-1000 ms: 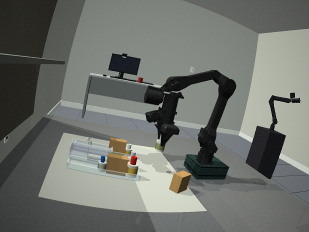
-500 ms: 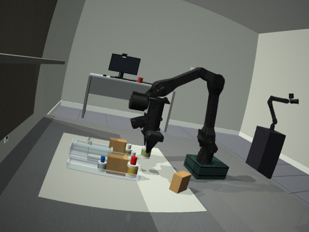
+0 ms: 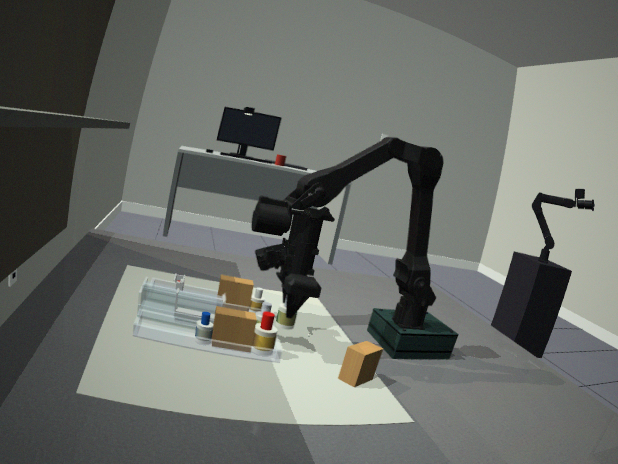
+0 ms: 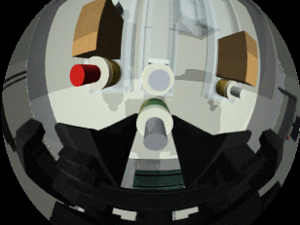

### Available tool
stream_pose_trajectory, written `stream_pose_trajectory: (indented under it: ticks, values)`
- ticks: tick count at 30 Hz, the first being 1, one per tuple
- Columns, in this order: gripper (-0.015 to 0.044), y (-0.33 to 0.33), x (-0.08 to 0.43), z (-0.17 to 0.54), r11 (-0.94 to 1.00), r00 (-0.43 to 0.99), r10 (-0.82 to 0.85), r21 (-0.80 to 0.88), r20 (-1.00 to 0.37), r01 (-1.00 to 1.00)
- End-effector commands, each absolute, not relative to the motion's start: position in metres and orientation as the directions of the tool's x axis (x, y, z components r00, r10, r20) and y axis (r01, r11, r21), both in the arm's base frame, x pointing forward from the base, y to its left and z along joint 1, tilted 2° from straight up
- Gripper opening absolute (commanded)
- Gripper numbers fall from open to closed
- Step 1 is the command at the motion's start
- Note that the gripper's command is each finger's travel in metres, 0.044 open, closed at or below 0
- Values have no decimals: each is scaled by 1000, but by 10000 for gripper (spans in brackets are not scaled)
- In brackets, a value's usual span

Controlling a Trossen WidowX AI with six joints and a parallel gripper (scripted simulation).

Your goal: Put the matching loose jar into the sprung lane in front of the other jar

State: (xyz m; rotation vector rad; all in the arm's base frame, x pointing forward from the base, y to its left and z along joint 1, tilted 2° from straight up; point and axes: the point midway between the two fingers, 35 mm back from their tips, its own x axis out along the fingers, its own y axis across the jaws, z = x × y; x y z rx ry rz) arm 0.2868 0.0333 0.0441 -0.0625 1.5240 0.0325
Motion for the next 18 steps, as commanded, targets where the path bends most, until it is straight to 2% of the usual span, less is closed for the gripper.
stream_pose_trajectory:
  ticks: [1, 18]
  values:
    - [0, 33, 288, 43, 998, 48, -22, -25, -999, -55]
    - [0, 33, 296, 43, 998, 49, -22, -25, -999, -55]
